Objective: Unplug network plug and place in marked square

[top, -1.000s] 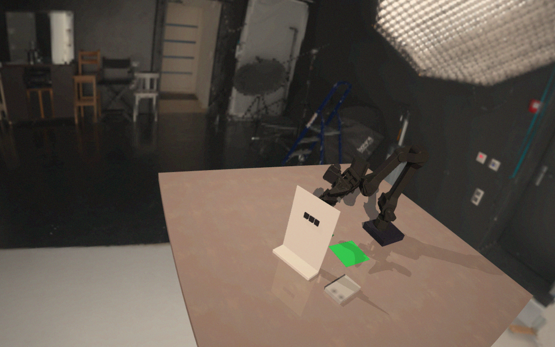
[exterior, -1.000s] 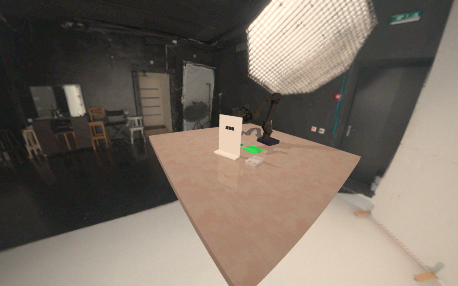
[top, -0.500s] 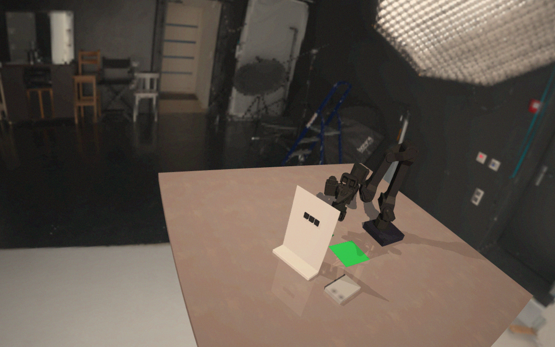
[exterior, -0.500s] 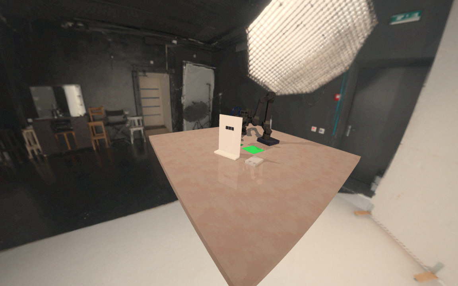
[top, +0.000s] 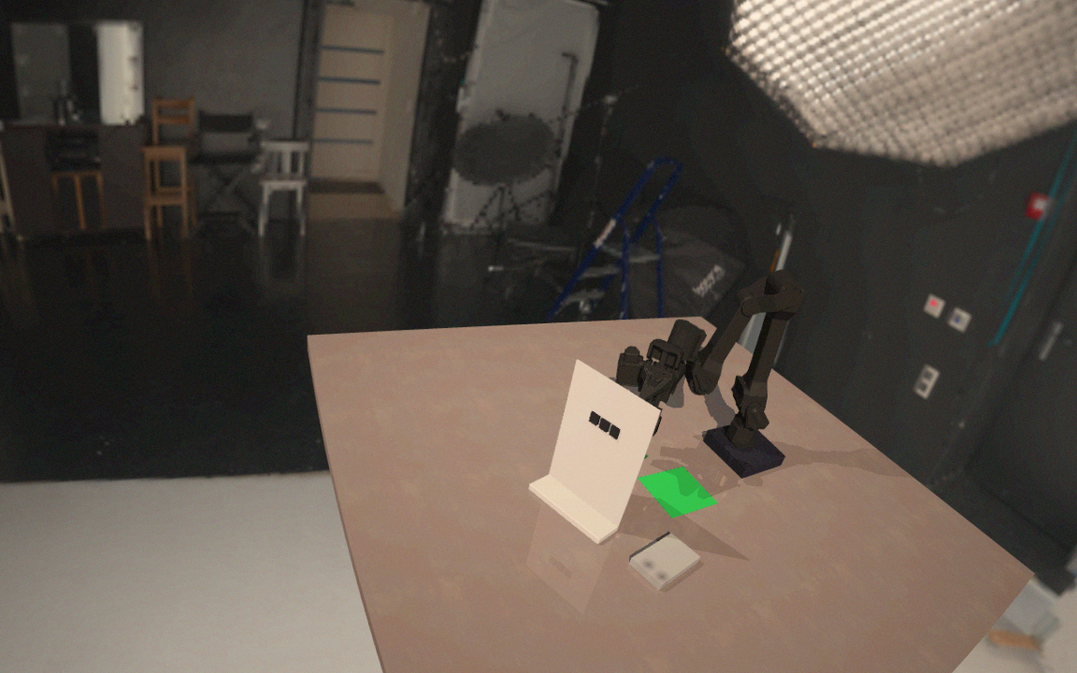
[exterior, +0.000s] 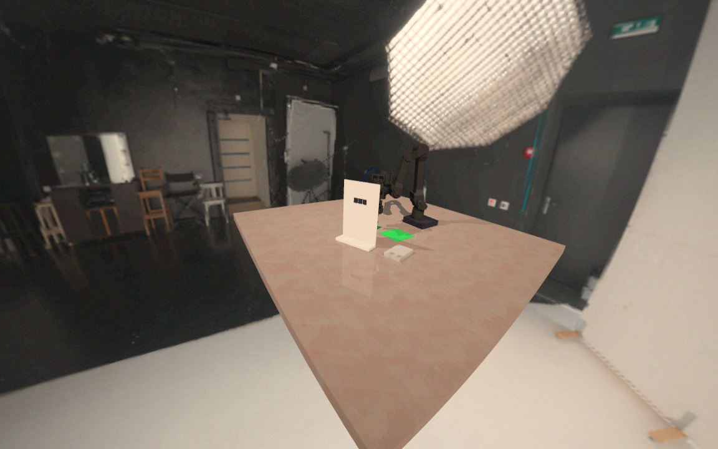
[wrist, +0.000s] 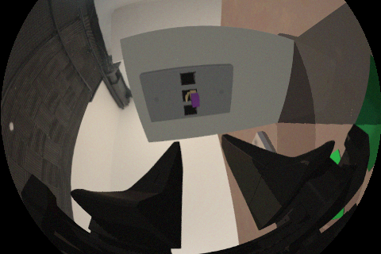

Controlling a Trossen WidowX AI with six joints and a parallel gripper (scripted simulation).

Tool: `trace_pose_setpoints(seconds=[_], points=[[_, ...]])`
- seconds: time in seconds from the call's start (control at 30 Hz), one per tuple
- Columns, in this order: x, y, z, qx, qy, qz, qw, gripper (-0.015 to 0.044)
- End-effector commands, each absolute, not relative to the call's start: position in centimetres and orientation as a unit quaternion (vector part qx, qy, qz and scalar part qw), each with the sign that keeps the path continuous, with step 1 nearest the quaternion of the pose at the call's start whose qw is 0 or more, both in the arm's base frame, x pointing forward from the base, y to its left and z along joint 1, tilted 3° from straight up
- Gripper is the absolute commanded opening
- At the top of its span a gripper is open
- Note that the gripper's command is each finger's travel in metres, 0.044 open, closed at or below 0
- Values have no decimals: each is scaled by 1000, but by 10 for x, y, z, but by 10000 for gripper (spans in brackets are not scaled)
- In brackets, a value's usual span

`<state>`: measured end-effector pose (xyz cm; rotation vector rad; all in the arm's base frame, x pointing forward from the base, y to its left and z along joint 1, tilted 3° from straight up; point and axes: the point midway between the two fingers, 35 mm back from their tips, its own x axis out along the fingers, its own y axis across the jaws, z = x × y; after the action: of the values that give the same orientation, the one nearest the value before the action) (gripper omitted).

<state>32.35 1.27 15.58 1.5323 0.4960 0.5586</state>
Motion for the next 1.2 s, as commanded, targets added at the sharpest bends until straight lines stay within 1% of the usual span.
trace_pose_setpoints(seconds=[0.0, 1.17], points=[[337, 20, 154, 677, 220, 244, 658, 156], [385, 39, 158, 677, 218, 246, 658, 156]])
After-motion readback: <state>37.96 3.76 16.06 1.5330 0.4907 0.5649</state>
